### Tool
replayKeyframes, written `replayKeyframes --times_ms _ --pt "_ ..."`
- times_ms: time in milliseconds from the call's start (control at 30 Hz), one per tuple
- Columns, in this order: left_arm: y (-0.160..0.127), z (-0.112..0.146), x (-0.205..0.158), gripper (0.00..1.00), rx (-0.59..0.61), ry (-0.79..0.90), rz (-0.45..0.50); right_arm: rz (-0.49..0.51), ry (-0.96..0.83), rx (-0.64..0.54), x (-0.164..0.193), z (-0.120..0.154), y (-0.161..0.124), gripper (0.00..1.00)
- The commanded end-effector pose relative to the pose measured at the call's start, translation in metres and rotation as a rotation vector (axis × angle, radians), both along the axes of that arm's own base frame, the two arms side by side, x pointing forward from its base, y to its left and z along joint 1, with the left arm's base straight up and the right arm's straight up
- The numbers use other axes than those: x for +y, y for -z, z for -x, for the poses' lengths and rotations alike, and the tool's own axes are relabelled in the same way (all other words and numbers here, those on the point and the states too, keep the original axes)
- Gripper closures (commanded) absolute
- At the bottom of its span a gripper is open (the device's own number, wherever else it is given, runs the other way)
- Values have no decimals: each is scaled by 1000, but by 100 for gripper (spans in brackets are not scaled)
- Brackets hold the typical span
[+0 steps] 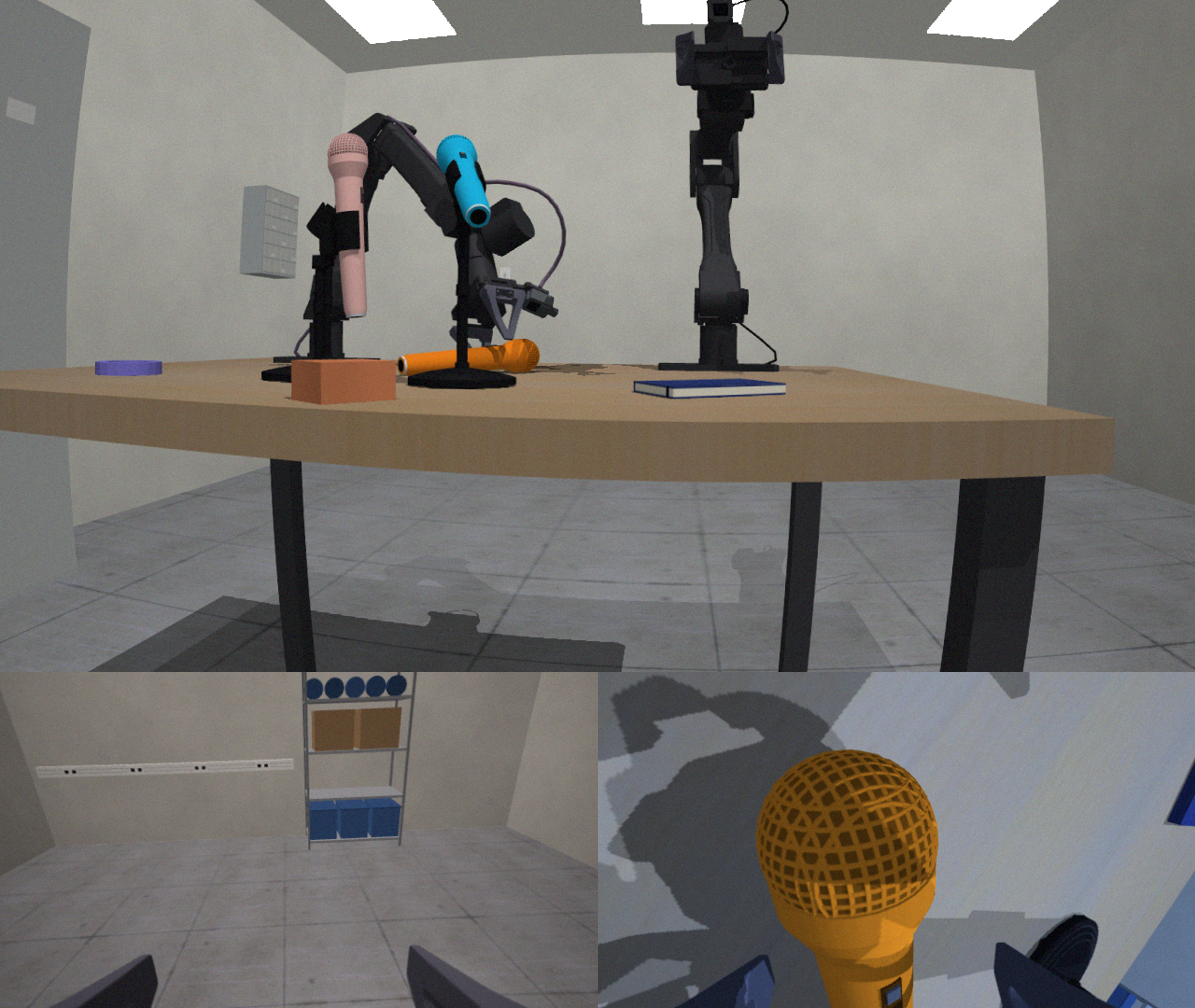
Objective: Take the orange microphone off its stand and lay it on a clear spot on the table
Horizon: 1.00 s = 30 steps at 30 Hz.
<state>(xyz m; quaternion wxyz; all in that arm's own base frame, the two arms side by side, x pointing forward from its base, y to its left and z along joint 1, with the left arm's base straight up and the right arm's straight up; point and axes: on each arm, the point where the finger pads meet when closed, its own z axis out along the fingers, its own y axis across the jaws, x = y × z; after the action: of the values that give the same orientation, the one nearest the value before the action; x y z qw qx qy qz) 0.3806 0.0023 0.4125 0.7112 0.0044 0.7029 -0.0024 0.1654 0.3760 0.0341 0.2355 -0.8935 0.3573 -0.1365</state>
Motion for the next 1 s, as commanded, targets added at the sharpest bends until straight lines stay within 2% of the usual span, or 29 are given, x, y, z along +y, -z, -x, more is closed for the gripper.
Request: replayKeyframes --times_ms 0,967 --pt "-38 9 -2 2 -91 11 -3 -31 13 2 7 -2 -15 12" --pt "-38 9 -2 2 -91 11 -3 -19 5 3 8 1 -11 12"
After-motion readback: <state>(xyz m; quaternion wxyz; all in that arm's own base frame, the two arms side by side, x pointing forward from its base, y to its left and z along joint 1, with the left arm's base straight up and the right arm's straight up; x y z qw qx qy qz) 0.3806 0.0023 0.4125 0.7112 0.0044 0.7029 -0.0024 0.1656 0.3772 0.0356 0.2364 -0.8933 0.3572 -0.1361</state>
